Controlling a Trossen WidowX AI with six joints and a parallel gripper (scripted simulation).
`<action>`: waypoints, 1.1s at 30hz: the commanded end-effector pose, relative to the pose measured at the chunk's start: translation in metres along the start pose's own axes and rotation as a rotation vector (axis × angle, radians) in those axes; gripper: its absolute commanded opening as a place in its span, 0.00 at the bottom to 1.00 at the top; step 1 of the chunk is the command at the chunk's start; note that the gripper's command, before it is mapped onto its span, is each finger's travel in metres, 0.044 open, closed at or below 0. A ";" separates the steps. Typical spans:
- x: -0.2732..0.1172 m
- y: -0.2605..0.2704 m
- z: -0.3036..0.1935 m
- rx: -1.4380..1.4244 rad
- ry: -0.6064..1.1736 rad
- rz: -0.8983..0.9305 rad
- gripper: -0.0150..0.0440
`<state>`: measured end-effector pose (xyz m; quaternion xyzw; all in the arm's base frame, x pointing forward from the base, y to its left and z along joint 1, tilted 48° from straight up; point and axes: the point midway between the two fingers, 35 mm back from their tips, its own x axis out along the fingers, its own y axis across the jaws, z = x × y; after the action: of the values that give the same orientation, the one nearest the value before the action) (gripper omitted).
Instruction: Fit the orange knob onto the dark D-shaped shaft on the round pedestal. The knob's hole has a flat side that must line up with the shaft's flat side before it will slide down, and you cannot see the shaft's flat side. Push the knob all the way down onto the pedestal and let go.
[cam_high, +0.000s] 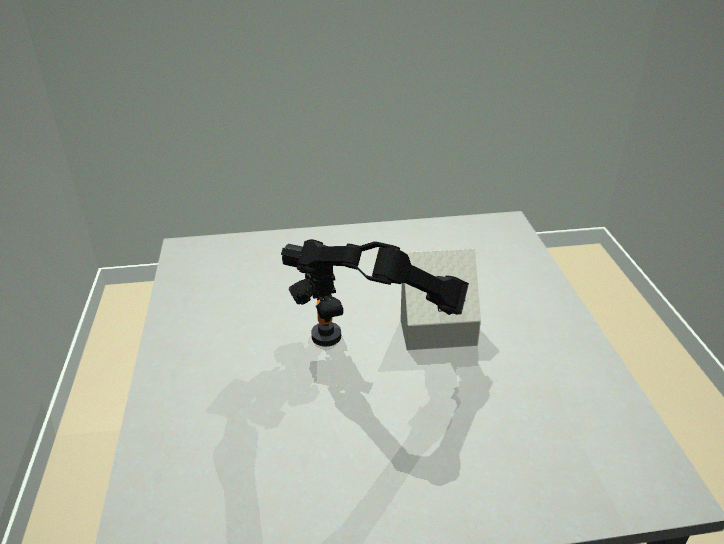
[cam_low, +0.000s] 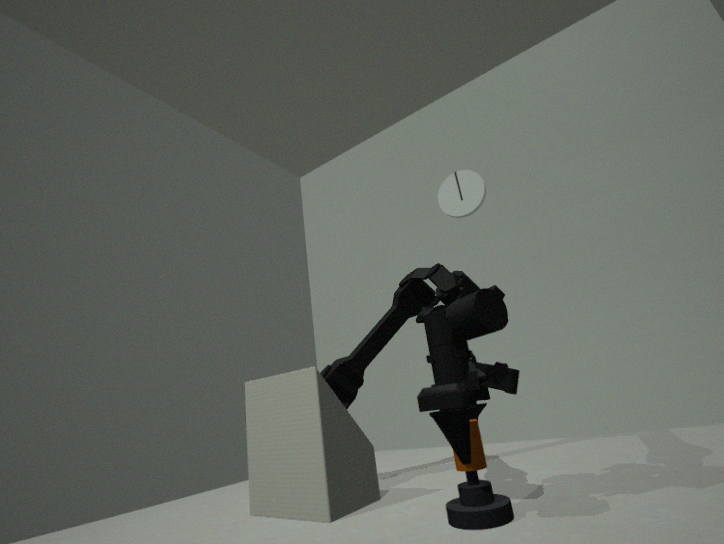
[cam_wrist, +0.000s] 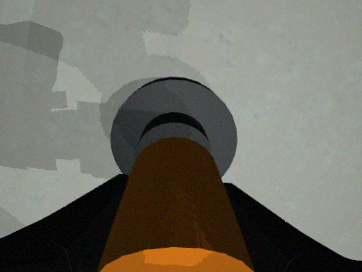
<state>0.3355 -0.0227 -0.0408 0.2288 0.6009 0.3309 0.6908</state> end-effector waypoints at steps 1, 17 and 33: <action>-0.001 0.000 -0.004 0.004 -0.005 0.002 0.25; 0.002 0.001 -0.002 0.004 -0.005 0.003 0.25; -0.004 0.002 0.001 -0.206 -0.005 0.002 0.25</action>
<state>0.3317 -0.0217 -0.0393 0.1860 0.5801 0.3703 0.7013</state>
